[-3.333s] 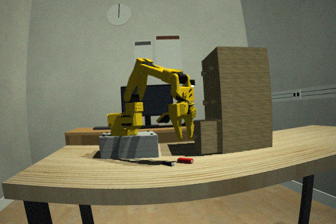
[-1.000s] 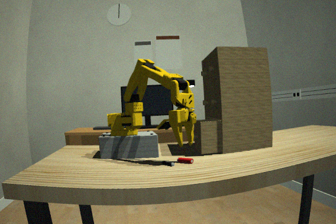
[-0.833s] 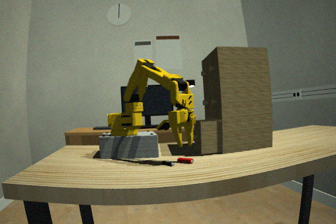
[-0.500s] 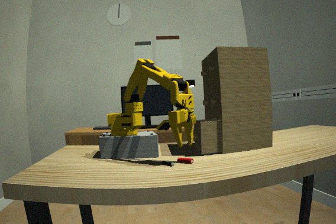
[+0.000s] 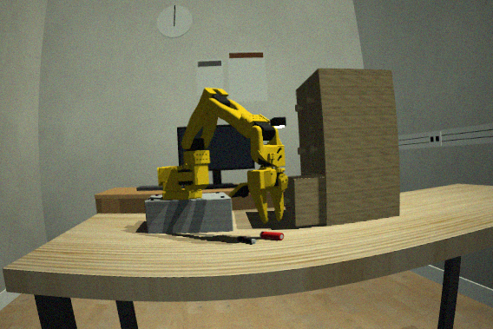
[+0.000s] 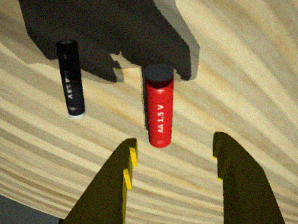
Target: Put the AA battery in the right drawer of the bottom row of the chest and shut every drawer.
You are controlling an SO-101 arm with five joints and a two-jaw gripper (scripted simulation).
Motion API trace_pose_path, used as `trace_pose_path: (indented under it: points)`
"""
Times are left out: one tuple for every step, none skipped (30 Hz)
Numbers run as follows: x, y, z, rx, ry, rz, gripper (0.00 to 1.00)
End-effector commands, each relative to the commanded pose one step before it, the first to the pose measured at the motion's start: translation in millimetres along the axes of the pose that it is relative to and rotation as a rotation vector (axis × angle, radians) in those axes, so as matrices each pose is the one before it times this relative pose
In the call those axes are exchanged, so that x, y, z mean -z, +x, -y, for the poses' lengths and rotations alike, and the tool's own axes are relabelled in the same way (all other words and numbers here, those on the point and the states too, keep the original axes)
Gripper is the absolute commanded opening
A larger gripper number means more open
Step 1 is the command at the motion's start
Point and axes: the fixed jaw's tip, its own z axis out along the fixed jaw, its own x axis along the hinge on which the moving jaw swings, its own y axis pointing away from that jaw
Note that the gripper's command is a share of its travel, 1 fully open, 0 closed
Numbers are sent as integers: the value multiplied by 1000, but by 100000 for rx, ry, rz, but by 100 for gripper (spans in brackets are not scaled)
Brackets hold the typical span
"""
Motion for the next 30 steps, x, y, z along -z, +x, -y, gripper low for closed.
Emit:
trace_pose_path:
  points:
    - [-3469,-567,-1779,-156,149,587,21]
    - [0,0,0,0,0,0,21]
    - [-3234,493,224,0,-1,1,21]
    - [-3248,442,227,0,-1,-1,21]
    - [-3263,387,229,0,-1,1,21]
    - [-3274,336,232,0,-1,-1,21]
    - [-1,-1,0,0,0,1,21]
    - [1,1,0,0,0,-1,21]
    - [-1,-1,0,0,0,1,21]
    - [1,1,0,0,0,-1,21]
    - [-1,-1,0,0,0,1,21]
    - [1,1,0,0,0,-1,21]
    - [-1,-1,0,0,0,1,21]
    - [1,1,0,0,0,-1,21]
    - [-1,-1,0,0,0,1,21]
    - [1,1,0,0,0,-1,21]
    - [-1,-1,0,0,0,1,21]
    - [0,0,0,0,0,0,21]
    - [0,0,0,0,0,0,21]
    - [-3286,282,234,0,-1,-1,21]
    - [-3298,226,235,0,-1,1,21]
    - [-3307,174,238,0,-1,-1,21]
    - [-3318,117,239,0,-1,1,21]
    - [1,1,0,0,0,-1,21]
    - [-1,-1,0,0,0,1,21]
    - [1,1,0,0,0,-1,21]
    - [-1,-1,0,0,0,1,21]
    - [1,1,0,0,0,-1,21]
    - [-1,-1,0,0,0,1,21]
    - [1,1,0,0,0,-1,21]
